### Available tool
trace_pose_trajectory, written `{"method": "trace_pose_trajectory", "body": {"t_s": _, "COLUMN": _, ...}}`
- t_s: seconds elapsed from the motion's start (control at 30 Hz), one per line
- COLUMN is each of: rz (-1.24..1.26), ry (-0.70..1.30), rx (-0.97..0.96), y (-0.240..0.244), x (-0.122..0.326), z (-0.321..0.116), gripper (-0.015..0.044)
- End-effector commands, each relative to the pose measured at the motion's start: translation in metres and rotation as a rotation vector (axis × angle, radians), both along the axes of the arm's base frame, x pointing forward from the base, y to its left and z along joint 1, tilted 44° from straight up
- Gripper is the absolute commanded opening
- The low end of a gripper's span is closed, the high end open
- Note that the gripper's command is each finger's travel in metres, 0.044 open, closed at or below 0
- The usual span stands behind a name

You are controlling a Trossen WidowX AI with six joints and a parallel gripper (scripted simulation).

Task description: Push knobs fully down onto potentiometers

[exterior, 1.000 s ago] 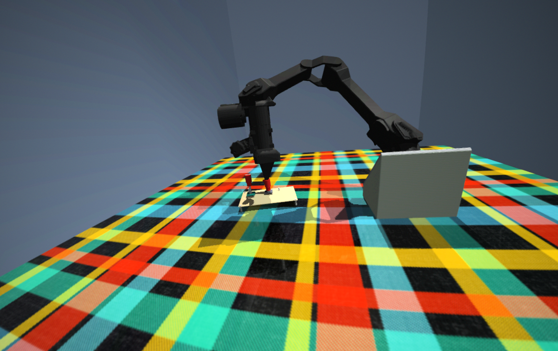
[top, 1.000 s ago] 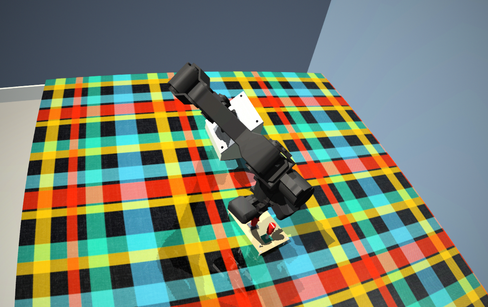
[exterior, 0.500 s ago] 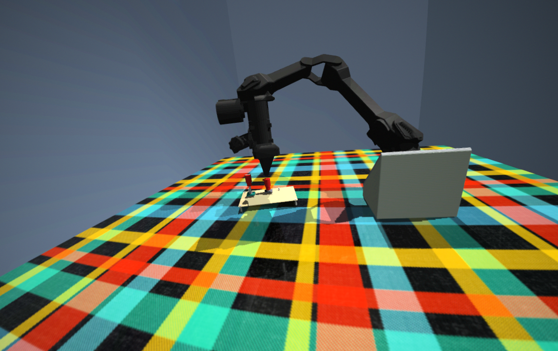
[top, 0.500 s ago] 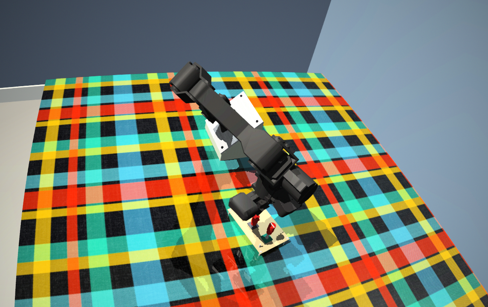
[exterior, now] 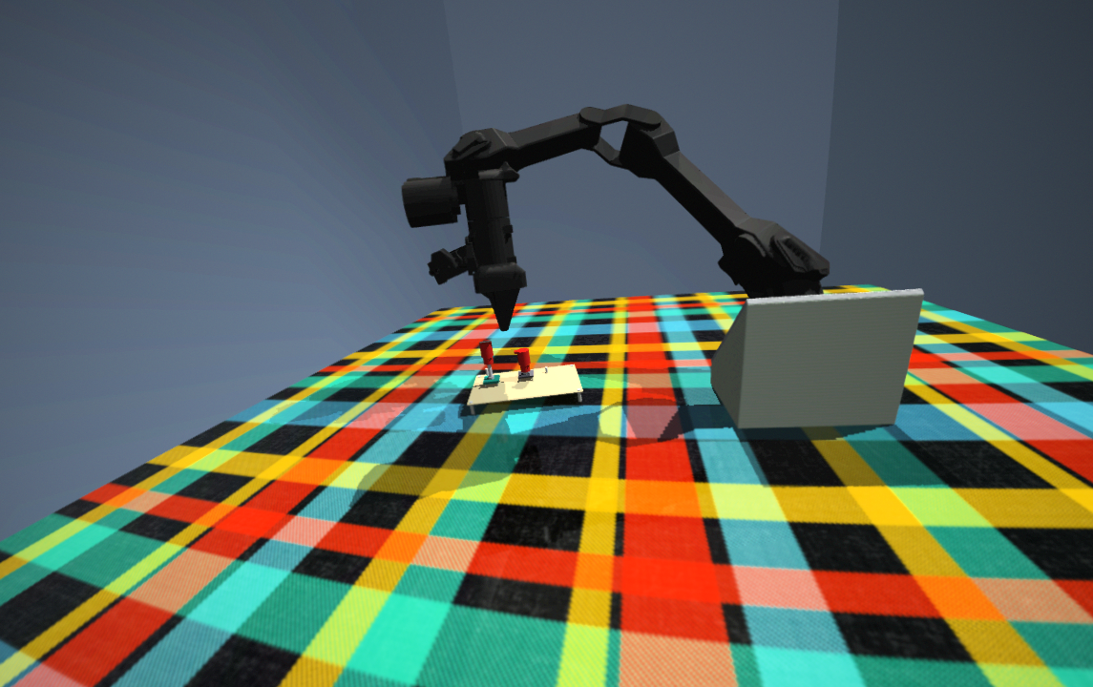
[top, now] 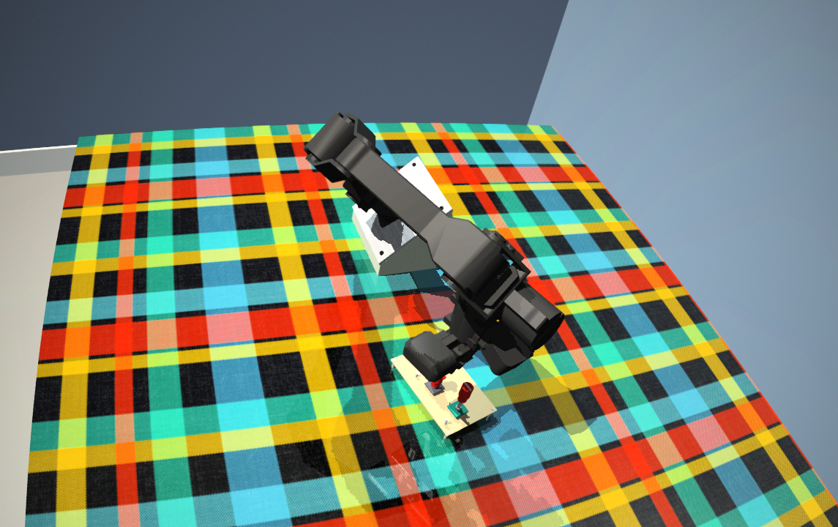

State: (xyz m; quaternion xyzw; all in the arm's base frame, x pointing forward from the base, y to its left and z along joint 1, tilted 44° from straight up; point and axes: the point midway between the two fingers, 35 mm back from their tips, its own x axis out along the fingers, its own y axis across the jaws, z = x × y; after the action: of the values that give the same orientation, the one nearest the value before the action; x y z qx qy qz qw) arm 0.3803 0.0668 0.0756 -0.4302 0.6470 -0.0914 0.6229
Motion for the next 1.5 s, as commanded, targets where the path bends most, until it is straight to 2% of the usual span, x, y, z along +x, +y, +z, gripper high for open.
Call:
{"method": "trace_pose_trajectory", "body": {"t_s": 0.0, "rz": -0.004, "ry": 0.006, "rx": 0.003, "y": 0.019, "x": 0.011, "z": 0.005, "gripper": 0.0}}
{"method": "trace_pose_trajectory", "body": {"t_s": 0.2, "rz": -0.006, "ry": 0.005, "rx": 0.004, "y": 0.038, "x": 0.02, "z": 0.014, "gripper": 0.0}}
{"method": "trace_pose_trajectory", "body": {"t_s": 0.37, "rz": -0.006, "ry": 0.004, "rx": 0.003, "y": 0.024, "x": 0.023, "z": 0.0, "gripper": 0.0}}
{"method": "trace_pose_trajectory", "body": {"t_s": 1.47, "rz": -0.006, "ry": 0.004, "rx": 0.003, "y": 0.01, "x": 0.026, "z": -0.015, "gripper": 0.0}}
